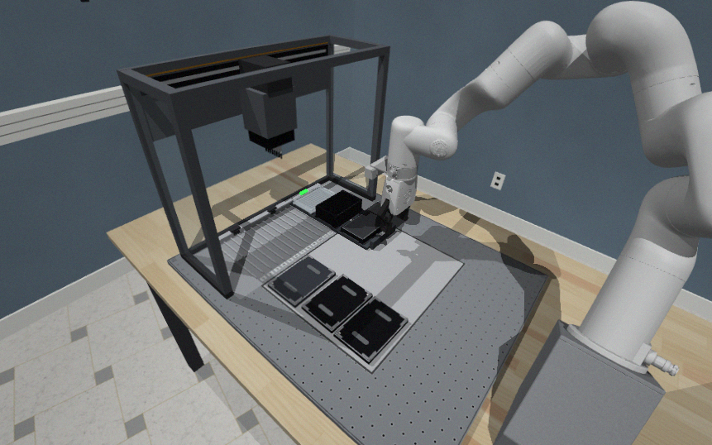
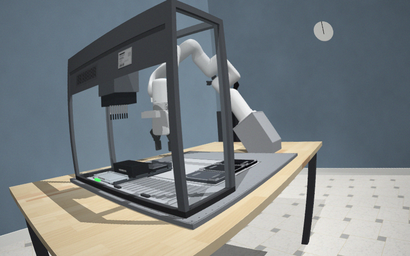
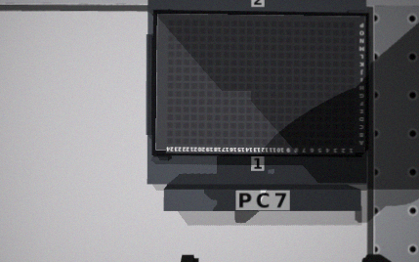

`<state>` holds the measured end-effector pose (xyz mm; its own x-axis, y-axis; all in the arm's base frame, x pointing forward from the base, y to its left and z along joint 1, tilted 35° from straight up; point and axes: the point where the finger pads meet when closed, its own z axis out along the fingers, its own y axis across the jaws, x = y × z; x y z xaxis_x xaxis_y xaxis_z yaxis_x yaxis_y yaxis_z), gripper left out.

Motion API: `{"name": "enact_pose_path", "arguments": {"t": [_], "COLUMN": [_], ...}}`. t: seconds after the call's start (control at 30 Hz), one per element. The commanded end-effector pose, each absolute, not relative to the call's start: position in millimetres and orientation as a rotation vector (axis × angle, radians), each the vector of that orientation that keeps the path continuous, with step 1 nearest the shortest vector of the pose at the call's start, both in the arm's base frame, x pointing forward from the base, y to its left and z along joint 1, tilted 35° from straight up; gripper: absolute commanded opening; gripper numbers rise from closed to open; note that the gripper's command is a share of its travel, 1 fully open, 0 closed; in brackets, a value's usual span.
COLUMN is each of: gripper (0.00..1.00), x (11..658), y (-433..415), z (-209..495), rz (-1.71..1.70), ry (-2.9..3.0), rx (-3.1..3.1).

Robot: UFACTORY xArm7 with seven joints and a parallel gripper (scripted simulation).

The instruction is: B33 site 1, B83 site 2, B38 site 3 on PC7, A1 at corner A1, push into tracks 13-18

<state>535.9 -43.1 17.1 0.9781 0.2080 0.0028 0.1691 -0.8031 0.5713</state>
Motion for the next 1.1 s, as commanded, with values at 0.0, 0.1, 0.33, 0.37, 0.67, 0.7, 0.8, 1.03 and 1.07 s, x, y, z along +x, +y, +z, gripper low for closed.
{"name": "enact_pose_path", "arguments": {"t": [0.0, 0.1, 0.33, 0.37, 0.67, 0.7, 0.8, 1.03, 1.07], "gripper": [0.82, 0.82, 0.82, 0.82, 0.82, 0.82, 0.82, 0.82, 0.82], "x": [537, 536, 535, 535, 533, 533, 532, 531, 531], "y": [-39, -37, -31, -30, -23, -23, -20, -13, -12], "z": [21, 24, 33, 35, 44, 46, 50, 59, 61], "rz": [0.092, 0.092, 0.092, 0.092, 0.092, 0.092, 0.092, 0.092, 0.092], "ry": [0.266, 0.266, 0.266, 0.266, 0.266, 0.266, 0.266, 0.266, 0.266], "rx": [2.523, 2.523, 2.523, 2.523, 2.523, 2.523, 2.523, 2.523, 2.523]}}
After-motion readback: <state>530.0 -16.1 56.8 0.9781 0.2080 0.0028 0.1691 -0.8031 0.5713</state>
